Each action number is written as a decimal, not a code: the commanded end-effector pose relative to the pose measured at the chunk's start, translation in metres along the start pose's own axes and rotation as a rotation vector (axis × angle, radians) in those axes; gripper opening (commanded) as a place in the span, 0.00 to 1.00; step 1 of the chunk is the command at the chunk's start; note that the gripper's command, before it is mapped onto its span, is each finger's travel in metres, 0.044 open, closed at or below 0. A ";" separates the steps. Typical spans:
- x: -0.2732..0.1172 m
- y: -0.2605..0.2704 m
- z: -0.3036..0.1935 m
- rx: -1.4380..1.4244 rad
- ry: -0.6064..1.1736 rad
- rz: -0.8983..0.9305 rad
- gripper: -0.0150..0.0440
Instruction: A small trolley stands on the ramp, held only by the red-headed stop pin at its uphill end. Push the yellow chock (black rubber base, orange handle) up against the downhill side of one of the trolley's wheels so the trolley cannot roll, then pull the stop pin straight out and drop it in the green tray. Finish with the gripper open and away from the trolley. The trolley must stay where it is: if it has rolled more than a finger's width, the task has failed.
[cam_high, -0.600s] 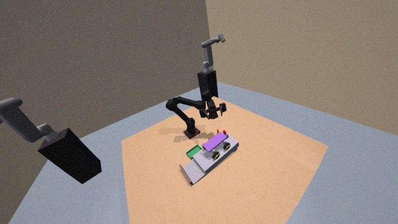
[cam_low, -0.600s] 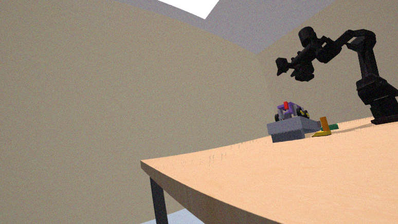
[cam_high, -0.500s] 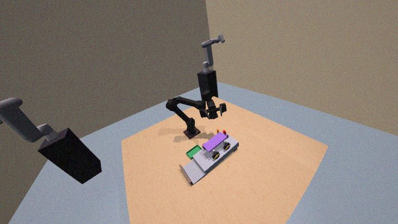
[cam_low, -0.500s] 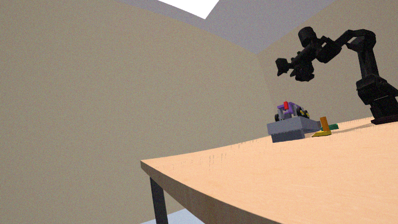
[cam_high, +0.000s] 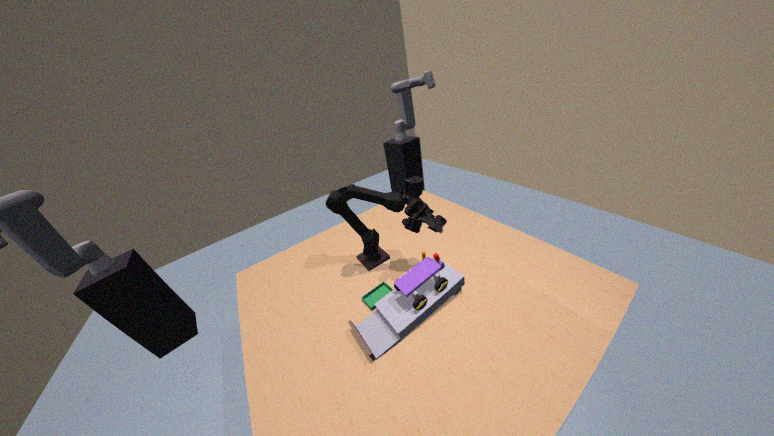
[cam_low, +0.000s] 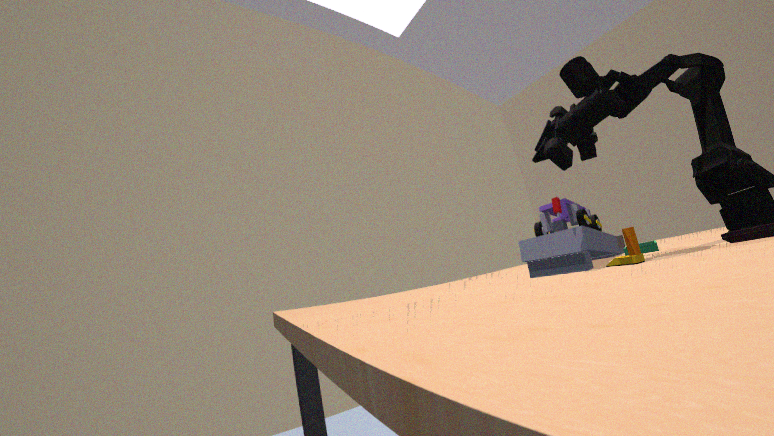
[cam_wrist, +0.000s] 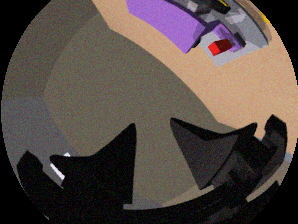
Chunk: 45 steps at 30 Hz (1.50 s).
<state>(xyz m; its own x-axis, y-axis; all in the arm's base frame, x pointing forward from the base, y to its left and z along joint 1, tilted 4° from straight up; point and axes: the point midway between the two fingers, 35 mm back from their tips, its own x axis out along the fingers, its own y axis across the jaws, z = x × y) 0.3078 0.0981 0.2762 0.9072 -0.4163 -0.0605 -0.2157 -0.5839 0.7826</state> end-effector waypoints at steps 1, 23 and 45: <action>0.004 -0.016 -0.006 -0.317 0.033 -0.092 0.58; -0.009 -0.097 0.019 -1.789 0.450 -0.595 0.58; -0.078 -0.116 0.079 -2.612 1.663 -1.037 0.58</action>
<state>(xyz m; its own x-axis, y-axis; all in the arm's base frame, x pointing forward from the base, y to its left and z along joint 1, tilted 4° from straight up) 0.2485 0.1439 0.1416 0.3232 -0.0695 -0.9438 -0.4231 0.8815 -0.2098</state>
